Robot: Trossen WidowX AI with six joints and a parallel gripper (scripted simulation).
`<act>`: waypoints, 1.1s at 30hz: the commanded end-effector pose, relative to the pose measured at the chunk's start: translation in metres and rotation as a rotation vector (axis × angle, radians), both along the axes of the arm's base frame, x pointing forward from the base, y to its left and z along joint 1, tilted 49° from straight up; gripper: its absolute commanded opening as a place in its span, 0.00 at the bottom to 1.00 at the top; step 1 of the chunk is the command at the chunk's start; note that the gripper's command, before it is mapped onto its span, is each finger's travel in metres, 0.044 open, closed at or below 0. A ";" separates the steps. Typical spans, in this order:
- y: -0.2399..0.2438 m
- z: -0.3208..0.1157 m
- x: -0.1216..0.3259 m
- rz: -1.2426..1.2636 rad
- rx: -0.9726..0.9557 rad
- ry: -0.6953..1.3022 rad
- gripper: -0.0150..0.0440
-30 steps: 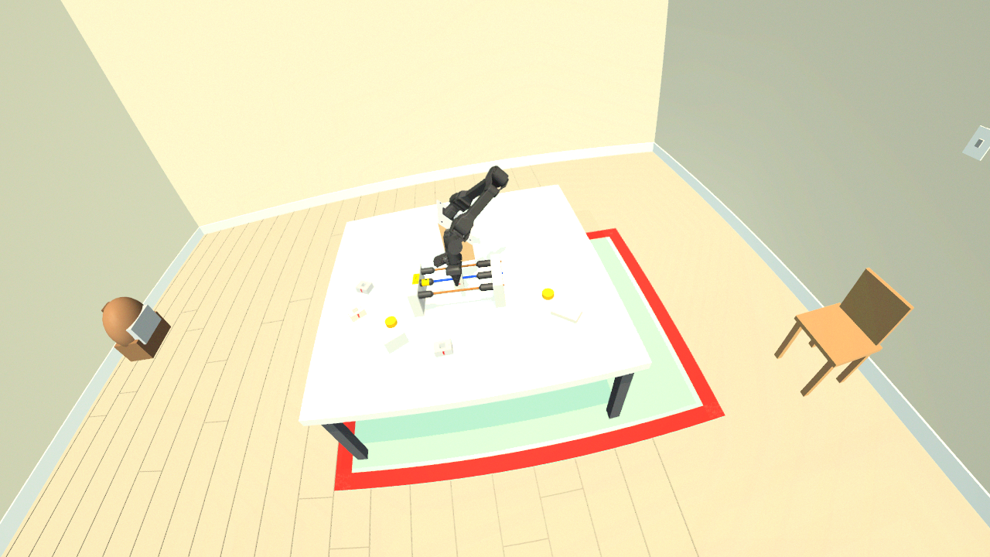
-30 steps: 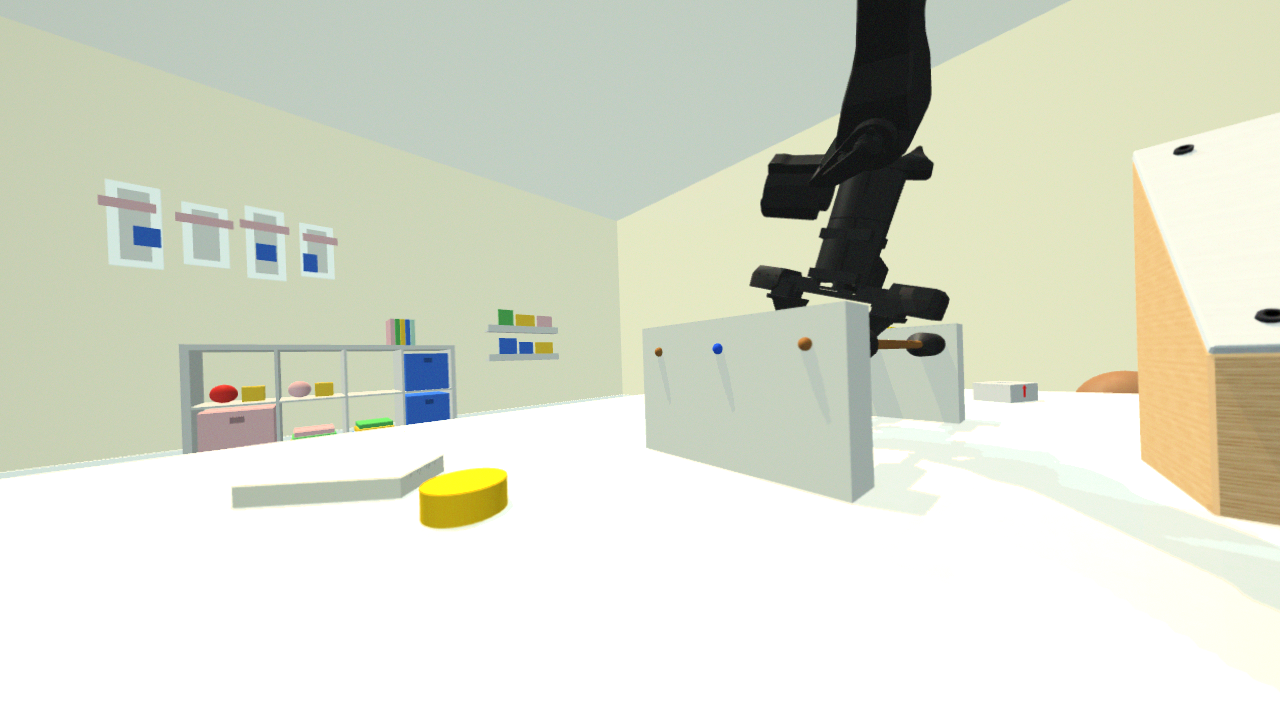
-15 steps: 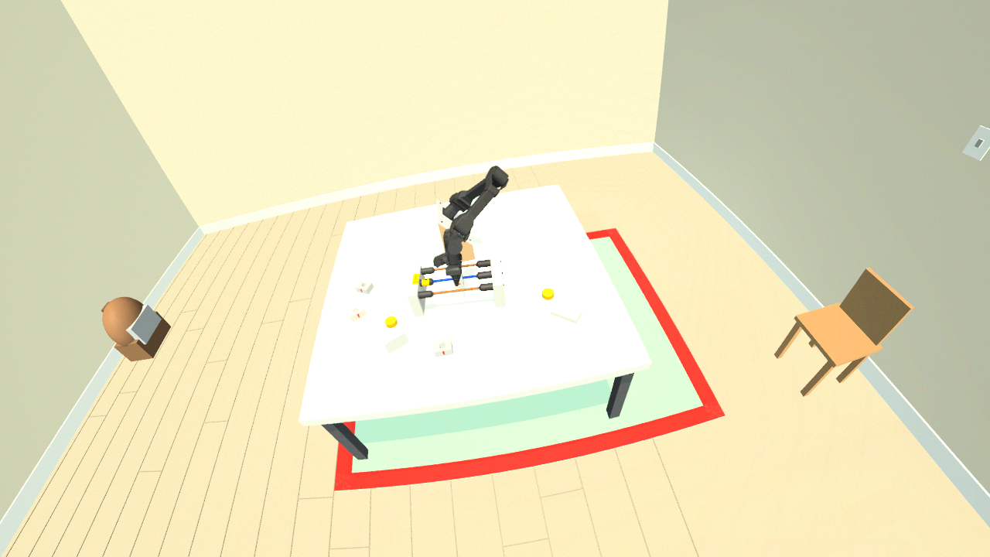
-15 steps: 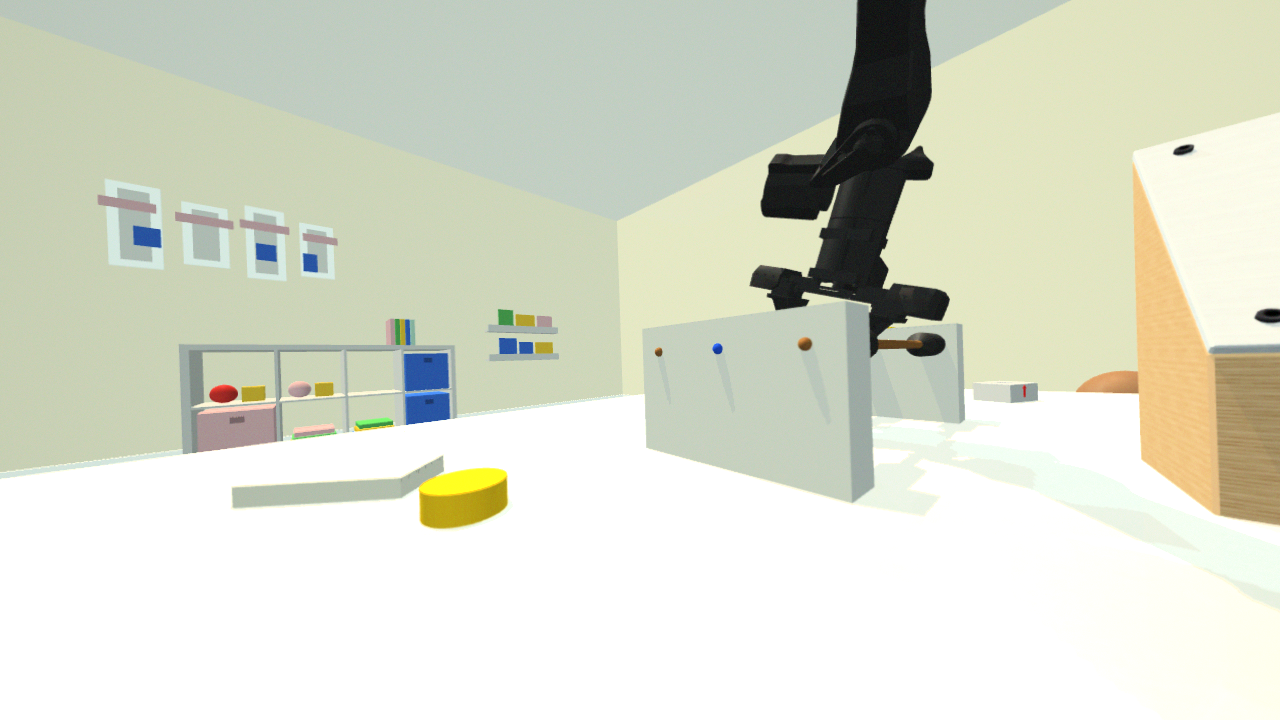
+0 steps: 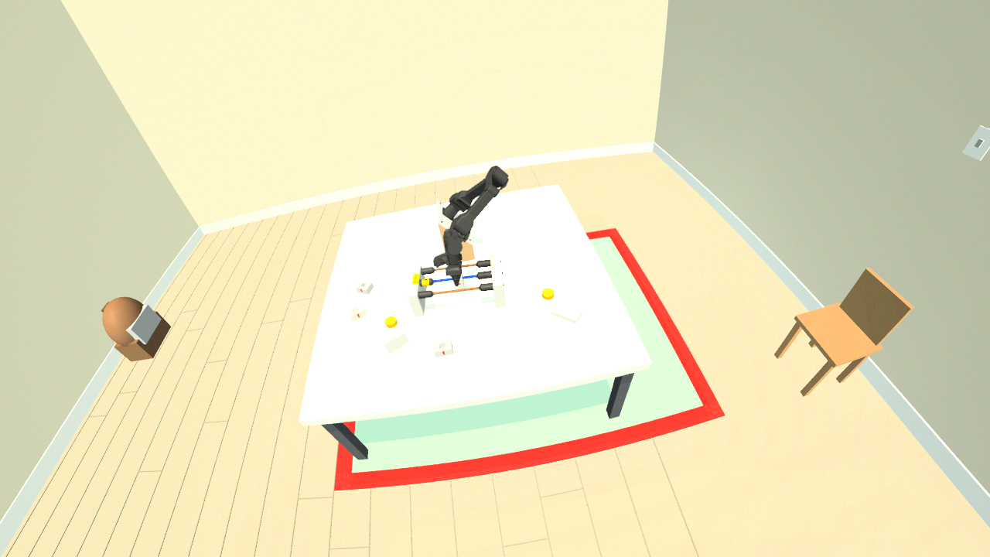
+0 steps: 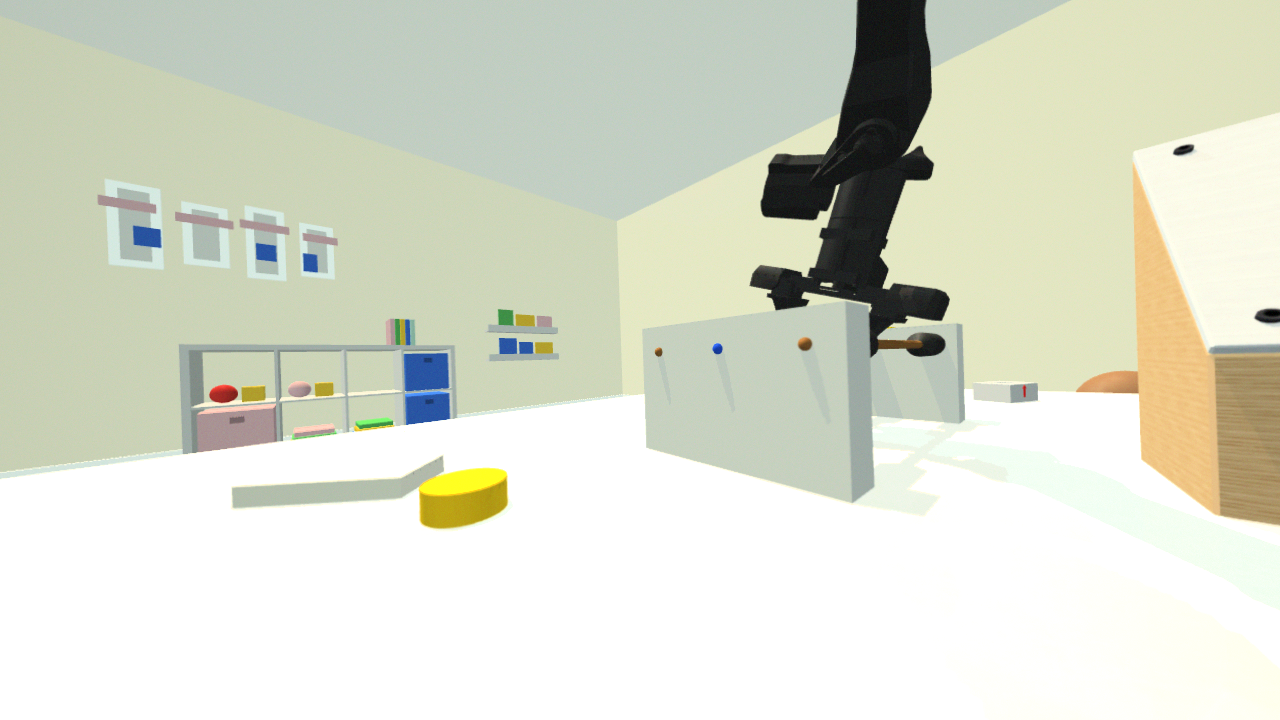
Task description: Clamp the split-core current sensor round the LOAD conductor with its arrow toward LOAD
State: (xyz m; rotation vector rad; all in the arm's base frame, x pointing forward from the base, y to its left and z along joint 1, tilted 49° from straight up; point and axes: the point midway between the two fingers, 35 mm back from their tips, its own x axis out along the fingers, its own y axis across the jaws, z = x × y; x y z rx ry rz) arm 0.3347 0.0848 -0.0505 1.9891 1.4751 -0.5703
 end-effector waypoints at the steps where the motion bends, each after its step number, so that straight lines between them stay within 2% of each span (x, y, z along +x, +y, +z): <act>1: 0.000 0.000 0.000 0.001 0.000 0.001 0.70; 12: 0.000 0.000 0.000 0.001 0.000 0.001 0.70; 33: 0.000 0.000 0.000 0.000 0.000 0.000 0.46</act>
